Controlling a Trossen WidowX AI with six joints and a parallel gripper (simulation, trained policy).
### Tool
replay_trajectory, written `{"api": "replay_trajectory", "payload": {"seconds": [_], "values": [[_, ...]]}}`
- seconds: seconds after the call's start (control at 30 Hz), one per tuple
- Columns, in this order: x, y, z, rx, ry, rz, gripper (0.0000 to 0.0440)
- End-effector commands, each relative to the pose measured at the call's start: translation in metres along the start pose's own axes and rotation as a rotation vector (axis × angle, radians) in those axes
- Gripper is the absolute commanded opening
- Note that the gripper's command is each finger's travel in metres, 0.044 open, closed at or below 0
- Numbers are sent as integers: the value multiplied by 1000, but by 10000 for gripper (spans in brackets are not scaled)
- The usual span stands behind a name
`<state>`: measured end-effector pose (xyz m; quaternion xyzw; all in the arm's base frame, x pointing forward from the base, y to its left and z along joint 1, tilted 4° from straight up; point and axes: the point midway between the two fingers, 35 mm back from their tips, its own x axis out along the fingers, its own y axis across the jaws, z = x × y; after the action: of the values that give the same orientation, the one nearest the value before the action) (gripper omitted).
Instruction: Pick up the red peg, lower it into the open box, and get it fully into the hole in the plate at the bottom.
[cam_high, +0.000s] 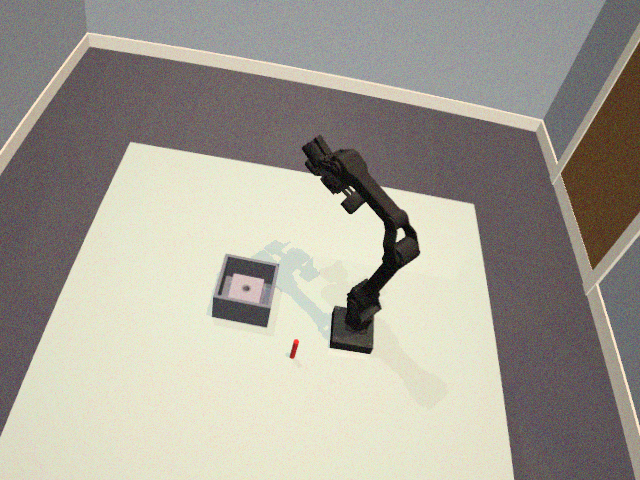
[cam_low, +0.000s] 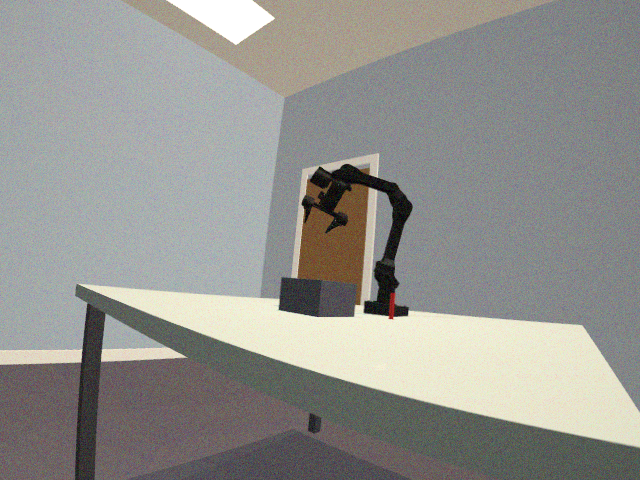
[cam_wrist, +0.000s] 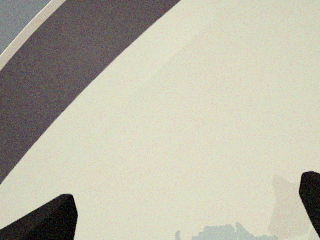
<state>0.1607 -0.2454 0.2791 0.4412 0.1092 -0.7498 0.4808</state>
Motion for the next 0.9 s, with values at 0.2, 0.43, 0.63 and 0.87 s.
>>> {"api": "replay_trajectory", "payload": {"seconds": [0.2,0.43,0.63,0.87], "values": [[-50,-7,-69,-225,166,164,440],[-76,-26,-119,-385,286,248,440],[-91,-51,-160,-515,381,282,440],[-99,-89,-202,-654,471,274,440]]}}
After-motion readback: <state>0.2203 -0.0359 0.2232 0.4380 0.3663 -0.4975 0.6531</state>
